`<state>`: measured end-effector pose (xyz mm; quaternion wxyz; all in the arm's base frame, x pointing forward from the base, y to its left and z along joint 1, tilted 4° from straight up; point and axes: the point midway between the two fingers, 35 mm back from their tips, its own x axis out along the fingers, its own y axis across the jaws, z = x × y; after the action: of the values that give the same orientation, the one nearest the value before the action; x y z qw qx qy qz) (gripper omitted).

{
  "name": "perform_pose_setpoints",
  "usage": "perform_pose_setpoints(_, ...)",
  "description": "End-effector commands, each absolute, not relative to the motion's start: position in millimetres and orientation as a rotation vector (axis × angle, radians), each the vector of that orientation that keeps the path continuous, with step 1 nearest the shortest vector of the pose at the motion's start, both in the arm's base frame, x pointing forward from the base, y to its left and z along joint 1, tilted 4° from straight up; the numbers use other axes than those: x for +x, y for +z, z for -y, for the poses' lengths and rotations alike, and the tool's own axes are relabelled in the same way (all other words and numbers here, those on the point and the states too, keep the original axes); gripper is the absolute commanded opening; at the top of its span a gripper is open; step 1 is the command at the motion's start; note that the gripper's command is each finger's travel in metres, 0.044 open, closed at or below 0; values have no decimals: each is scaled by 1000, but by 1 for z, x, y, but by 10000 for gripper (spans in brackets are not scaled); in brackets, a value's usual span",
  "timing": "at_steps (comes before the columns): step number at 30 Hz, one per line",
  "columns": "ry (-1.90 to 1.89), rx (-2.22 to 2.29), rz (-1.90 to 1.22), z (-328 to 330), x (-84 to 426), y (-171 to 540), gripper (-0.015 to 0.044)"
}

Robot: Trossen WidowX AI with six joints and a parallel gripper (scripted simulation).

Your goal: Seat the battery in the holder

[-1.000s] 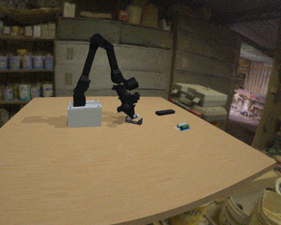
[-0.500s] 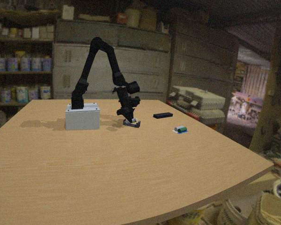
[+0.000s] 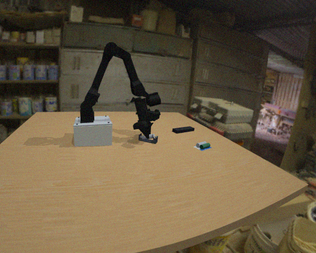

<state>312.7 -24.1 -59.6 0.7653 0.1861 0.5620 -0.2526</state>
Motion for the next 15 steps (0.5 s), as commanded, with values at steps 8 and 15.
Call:
perform_pose_setpoints(8,-535,423,-1315,24,311,-65,74)
perform_pose_setpoints(15,-531,439,-1362,24,311,-66,74)
